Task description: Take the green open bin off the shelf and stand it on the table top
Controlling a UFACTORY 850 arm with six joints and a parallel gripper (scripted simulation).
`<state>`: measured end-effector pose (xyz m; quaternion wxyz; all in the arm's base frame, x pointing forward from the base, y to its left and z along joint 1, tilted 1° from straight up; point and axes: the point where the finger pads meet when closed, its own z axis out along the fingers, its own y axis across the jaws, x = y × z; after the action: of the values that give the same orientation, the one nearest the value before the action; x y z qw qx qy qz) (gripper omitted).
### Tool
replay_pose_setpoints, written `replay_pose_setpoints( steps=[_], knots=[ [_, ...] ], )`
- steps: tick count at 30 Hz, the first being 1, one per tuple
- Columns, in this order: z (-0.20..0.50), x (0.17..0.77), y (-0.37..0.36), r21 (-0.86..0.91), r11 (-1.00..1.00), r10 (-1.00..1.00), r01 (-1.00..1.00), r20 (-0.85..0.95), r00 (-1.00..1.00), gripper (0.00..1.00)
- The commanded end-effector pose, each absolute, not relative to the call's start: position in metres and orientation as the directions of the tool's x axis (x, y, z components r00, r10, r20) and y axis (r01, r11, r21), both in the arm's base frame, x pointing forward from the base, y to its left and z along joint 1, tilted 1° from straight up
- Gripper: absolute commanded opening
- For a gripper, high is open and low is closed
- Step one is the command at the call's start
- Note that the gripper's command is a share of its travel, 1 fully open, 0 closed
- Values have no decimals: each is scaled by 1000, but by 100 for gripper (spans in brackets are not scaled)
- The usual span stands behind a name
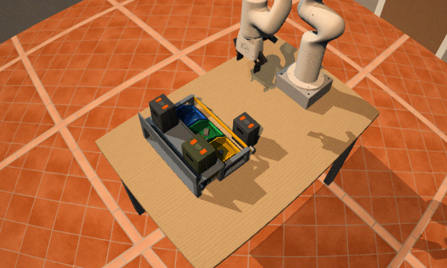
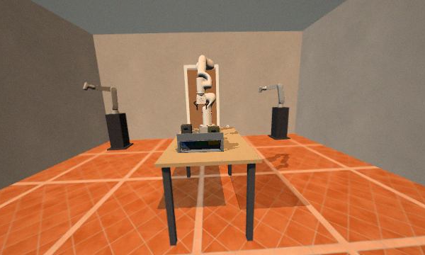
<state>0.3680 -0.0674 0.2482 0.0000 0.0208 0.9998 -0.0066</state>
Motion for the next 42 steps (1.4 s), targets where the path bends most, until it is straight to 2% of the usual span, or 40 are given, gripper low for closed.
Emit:
replay_pose_setpoints(
  steps=[1,8,42],
  knots=[
    [249,370,-69,-12,999,41,41,-2,-999,100],
    [249,377,-92,-12,999,41,41,-2,-999,100],
    [249,372,-78,-12,999,41,41,-2,-999,100]
  ],
)
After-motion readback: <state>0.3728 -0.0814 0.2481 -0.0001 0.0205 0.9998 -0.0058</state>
